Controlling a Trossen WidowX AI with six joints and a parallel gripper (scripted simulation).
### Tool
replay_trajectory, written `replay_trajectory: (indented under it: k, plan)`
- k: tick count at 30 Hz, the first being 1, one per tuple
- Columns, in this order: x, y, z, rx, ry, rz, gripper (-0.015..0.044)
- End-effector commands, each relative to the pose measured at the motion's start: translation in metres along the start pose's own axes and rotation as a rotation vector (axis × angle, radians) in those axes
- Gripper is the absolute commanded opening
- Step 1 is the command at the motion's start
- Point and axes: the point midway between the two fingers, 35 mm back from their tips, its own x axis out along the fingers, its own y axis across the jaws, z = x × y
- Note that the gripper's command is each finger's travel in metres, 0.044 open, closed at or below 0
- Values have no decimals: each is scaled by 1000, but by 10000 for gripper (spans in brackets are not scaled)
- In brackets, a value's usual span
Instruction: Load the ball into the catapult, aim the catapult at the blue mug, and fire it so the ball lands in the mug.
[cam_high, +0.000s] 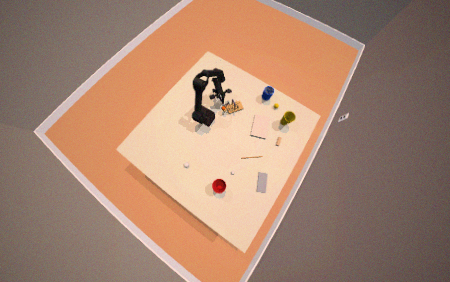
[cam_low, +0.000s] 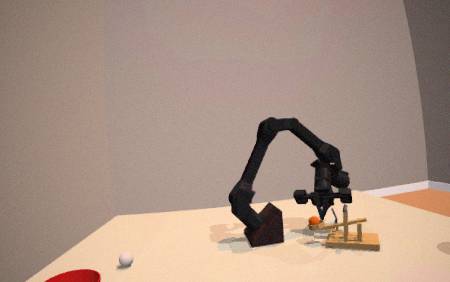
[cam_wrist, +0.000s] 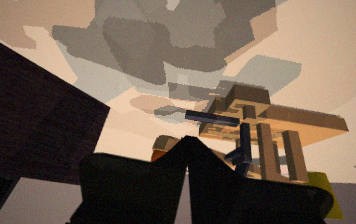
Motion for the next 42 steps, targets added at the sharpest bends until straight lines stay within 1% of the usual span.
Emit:
replay_trajectory:
  k: [1,13,16,20,22,27,28,30,31,35,42]
  plan:
    - [6,3,4,-4,4,11,0]
    - [21,5,16,-12,15,20,0]
    - [34,7,27,-13,15,20,0]
    - [31,6,27,-14,13,16,0]
    - [6,1,20,-24,-1,-13,0]
    - [-83,3,-11,-69,-52,-123,0]
    - [-92,5,-14,-75,-57,-135,0]
    - [-95,6,-16,-77,-59,-139,0]
    - [-81,1,-9,-57,-52,-132,26]
    - [-80,-5,-10,-20,-81,-136,131]
    - [-81,-27,-12,119,-184,-148,315]
